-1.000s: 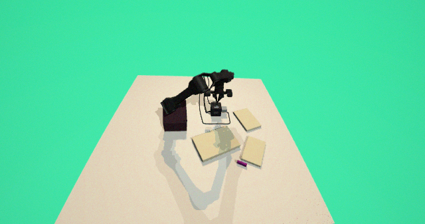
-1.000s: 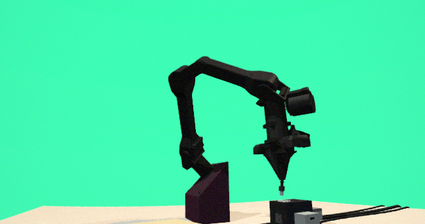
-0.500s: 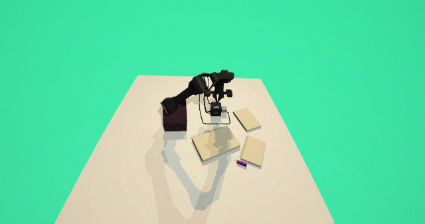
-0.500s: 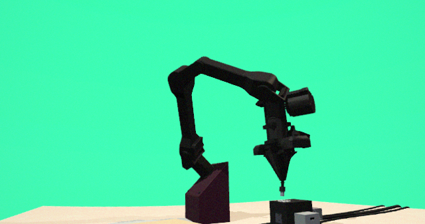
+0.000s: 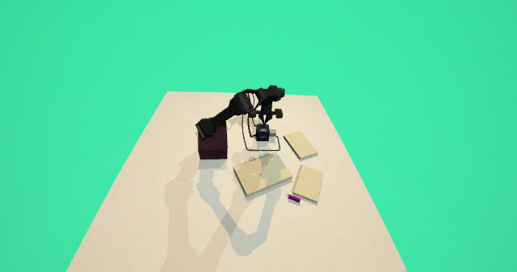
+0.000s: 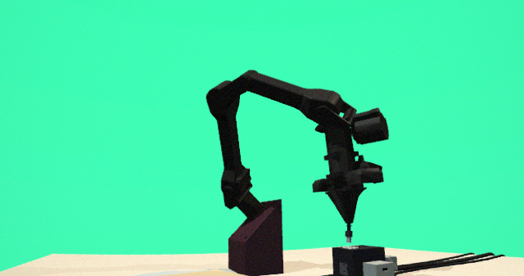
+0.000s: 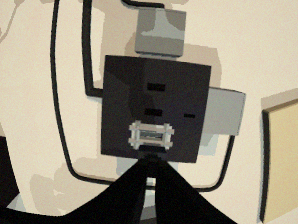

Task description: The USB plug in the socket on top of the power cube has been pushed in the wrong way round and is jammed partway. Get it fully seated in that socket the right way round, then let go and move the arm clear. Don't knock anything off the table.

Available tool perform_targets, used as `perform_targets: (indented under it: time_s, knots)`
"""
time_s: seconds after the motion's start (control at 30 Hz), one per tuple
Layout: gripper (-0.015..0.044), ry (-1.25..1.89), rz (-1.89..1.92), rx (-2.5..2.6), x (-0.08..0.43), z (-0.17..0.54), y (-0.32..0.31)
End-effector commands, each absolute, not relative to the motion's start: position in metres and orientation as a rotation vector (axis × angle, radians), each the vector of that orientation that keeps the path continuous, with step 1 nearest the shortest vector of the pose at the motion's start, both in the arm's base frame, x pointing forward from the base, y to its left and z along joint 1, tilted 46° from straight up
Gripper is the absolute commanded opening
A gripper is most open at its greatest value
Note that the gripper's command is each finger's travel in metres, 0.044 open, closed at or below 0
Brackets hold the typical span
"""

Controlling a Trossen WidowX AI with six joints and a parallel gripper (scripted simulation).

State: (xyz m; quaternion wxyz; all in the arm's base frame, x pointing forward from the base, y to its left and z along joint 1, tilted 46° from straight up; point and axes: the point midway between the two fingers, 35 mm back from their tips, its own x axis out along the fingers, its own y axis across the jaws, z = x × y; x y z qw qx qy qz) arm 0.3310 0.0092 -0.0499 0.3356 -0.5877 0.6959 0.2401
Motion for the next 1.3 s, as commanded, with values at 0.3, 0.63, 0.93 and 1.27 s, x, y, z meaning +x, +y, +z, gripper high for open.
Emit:
perform_targets:
  time_s: [0.3, 0.63, 0.93, 1.27]
  knots:
    - [0.0, 1.806, 0.639, -1.527, 0.3302, -0.0513, 0.0088]
    - [0.0, 1.8, 0.645, -1.522, 0.3302, -0.0526, 0.0084]
    - [0.0, 1.797, 0.647, -1.521, 0.3302, -0.0536, 0.0077]
    - [0.0, 1.797, 0.647, -1.521, 0.3301, -0.0545, 0.0069]
